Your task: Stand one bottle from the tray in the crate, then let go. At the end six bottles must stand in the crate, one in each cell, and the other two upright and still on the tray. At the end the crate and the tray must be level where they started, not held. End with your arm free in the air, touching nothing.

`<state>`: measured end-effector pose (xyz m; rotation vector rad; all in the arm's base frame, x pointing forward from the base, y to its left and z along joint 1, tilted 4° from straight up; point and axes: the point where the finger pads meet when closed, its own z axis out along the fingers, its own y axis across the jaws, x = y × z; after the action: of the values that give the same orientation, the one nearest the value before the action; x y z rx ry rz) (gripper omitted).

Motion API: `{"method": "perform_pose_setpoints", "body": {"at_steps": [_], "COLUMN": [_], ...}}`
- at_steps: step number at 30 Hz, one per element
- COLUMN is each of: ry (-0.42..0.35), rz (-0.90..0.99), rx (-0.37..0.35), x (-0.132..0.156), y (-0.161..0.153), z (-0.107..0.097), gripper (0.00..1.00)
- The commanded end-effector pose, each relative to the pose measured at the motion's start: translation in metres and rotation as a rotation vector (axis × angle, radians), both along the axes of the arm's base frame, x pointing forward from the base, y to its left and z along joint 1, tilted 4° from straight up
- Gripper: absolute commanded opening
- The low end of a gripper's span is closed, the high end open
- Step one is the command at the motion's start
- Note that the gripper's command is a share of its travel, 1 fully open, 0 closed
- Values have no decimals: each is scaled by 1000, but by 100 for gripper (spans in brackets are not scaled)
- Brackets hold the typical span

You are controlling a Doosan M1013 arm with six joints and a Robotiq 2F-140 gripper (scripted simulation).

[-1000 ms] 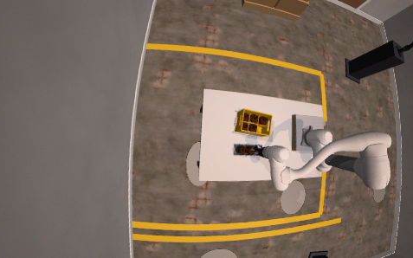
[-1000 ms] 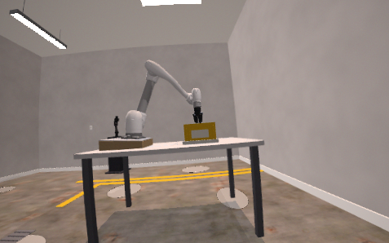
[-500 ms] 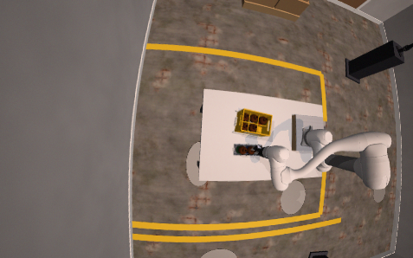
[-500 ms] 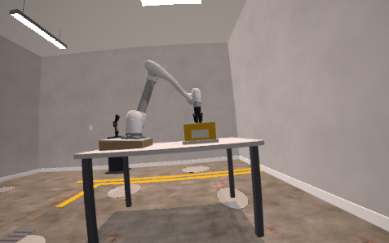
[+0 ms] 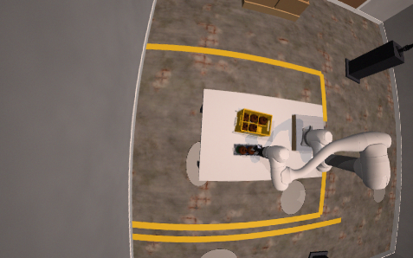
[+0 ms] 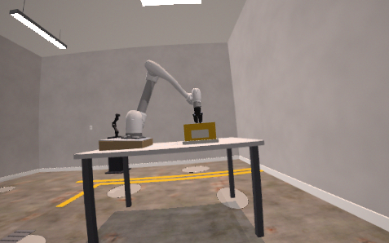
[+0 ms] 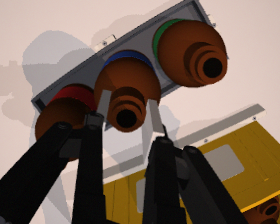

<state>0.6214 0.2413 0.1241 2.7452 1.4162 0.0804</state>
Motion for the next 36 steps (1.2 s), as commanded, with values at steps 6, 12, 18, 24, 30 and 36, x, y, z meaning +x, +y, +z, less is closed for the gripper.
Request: {"method": "perform_pose_setpoints", "body": {"at_steps": [6, 12, 18, 24, 30, 36], "ry": [0, 0, 0, 0, 0, 0], "rz": [0, 0, 0, 0, 0, 0], "rx": [0, 0, 0, 0, 0, 0], "x": [0, 0, -1, -2, -2, -3], "y": [0, 0, 0, 0, 0, 1], "z": [0, 2, 6, 10, 16, 23], "gripper": [0, 0, 0, 0, 0, 0]}}
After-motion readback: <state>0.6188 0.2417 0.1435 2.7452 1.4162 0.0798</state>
